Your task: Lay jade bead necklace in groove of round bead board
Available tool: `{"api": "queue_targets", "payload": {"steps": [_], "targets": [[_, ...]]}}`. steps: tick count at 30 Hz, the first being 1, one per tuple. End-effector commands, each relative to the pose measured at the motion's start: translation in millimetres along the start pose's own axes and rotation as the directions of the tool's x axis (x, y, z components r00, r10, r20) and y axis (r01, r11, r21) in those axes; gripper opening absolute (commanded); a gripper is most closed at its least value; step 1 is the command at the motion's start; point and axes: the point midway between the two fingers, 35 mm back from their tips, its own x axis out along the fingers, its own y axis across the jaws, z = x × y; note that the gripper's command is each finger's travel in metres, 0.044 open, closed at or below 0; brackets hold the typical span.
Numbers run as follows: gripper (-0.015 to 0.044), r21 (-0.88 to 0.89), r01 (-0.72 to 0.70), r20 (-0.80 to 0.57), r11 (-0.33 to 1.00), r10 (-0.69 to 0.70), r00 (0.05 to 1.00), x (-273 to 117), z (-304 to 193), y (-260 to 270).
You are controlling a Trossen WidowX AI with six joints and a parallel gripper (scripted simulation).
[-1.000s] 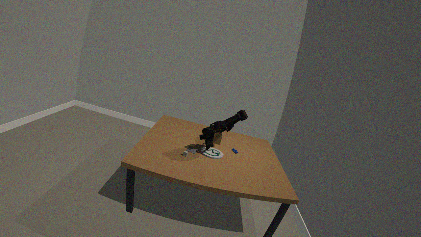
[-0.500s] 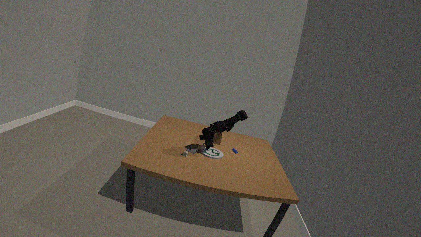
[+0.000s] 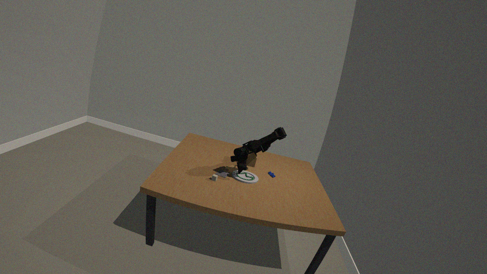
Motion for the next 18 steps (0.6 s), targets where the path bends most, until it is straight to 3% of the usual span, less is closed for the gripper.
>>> {"api": "queue_targets", "payload": {"steps": [1,18], "targets": [[0.0000,-0.001,0.000,0.000,1.000,0.000,1.000,-0.3,-0.1,0.3],[0.0000,0.005,-0.001,-0.002,1.000,0.001,1.000,-4.2,0.5,-0.5]]}}
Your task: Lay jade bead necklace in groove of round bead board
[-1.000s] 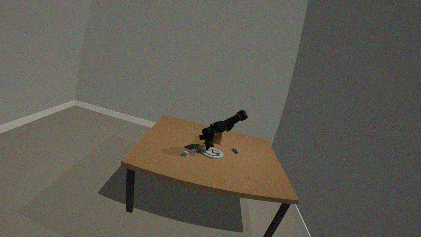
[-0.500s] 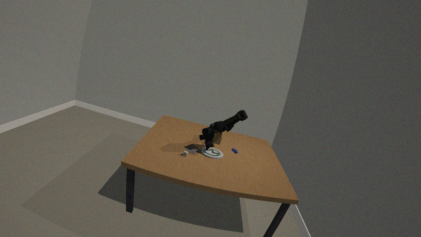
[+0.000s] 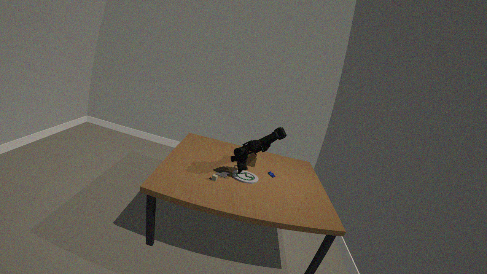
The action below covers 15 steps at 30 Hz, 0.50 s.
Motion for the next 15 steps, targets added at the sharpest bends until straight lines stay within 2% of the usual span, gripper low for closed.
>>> {"api": "queue_targets", "payload": {"steps": [1,15], "targets": [[0.0000,0.004,-0.002,-0.002,1.000,0.002,1.000,-5.1,0.7,-0.4],[0.0000,0.005,-0.002,-0.002,1.000,0.002,1.000,-5.3,6.9,-13.4]]}}
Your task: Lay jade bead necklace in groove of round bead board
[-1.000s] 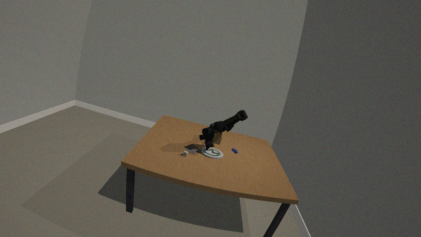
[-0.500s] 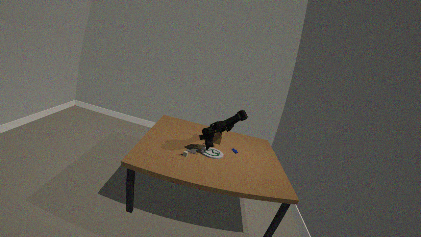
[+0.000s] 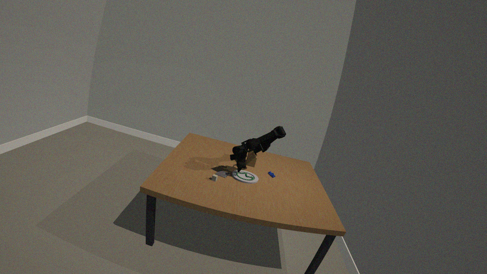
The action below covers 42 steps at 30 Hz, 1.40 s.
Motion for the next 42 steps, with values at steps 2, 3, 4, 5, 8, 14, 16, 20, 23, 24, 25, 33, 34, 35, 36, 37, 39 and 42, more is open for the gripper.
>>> {"api": "queue_targets", "payload": {"steps": [2,3,4,5,8,14,16,20,23,24,25,33,34,35,36,37,39,42], "targets": [[0.0000,-0.005,0.002,0.002,1.000,-0.002,1.000,2.8,1.4,-1.8],[0.0000,-0.005,0.002,0.002,1.000,-0.001,1.000,4.4,1.3,-1.8],[0.0000,-0.005,0.001,0.002,1.000,-0.001,1.000,6.0,1.3,-1.8],[0.0000,-0.005,0.001,0.002,1.000,-0.001,1.000,7.3,1.3,-1.9],[0.0000,-0.005,0.001,0.002,1.000,-0.001,1.000,8.4,1.3,-1.9],[0.0157,-0.013,0.001,0.005,1.000,0.000,1.000,5.5,0.6,-0.4],[0.0210,-0.013,0.001,0.005,1.000,0.000,1.000,5.5,0.6,-0.4],[0.0315,-0.013,0.001,0.005,1.000,0.000,1.000,5.5,0.6,-0.4],[0.0394,-0.008,0.001,0.003,1.000,-0.001,1.000,2.0,1.1,-1.4],[0.0420,-0.006,0.001,0.003,1.000,-0.001,1.000,0.8,1.3,-1.7],[0.0440,-0.007,0.004,0.004,1.000,-0.004,1.000,4.1,0.8,-1.6],[0.0440,-0.005,0.002,0.002,1.000,-0.001,1.000,0.4,0.8,-1.6],[0.0440,-0.005,0.002,0.002,1.000,-0.001,1.000,0.4,0.8,-1.6],[0.0440,-0.005,0.002,0.002,1.000,-0.001,1.000,0.4,0.8,-1.6],[0.0440,-0.005,0.002,0.002,1.000,-0.001,1.000,0.4,0.8,-1.6],[0.0440,-0.005,0.002,0.002,1.000,-0.001,1.000,0.4,0.8,-1.6],[0.0440,-0.005,0.002,0.002,1.000,-0.001,1.000,0.4,0.8,-1.6],[0.0440,-0.005,0.002,0.002,1.000,-0.001,1.000,0.4,0.8,-1.6]]}}
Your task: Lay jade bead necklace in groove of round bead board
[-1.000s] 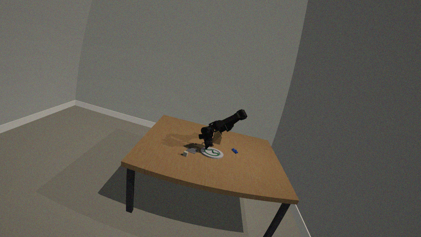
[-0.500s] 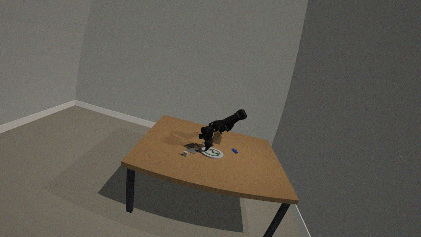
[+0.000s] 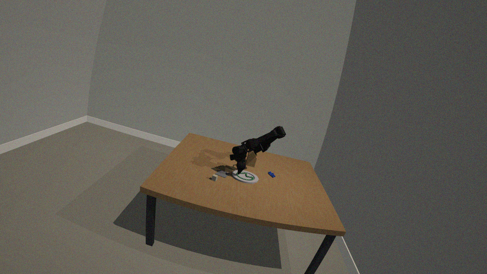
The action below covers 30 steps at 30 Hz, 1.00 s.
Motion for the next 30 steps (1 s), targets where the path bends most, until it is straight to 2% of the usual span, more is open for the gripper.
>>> {"api": "queue_targets", "payload": {"steps": [1,5,12,17,30], "targets": [[0.0440,-0.006,-0.002,0.002,1.000,0.002,1.000,-1.2,-0.4,0.8],[0.0440,-0.006,-0.002,0.002,1.000,0.002,1.000,-1.2,-0.4,0.8],[0.0256,0.081,-0.001,0.003,0.997,0.001,1.000,-32.4,-10.4,3.2],[0.0125,0.084,-0.001,0.003,0.996,0.001,1.000,-29.3,-10.7,3.3],[0.0120,0.080,-0.003,0.003,0.997,0.003,1.000,-15.9,-9.9,4.0]]}}
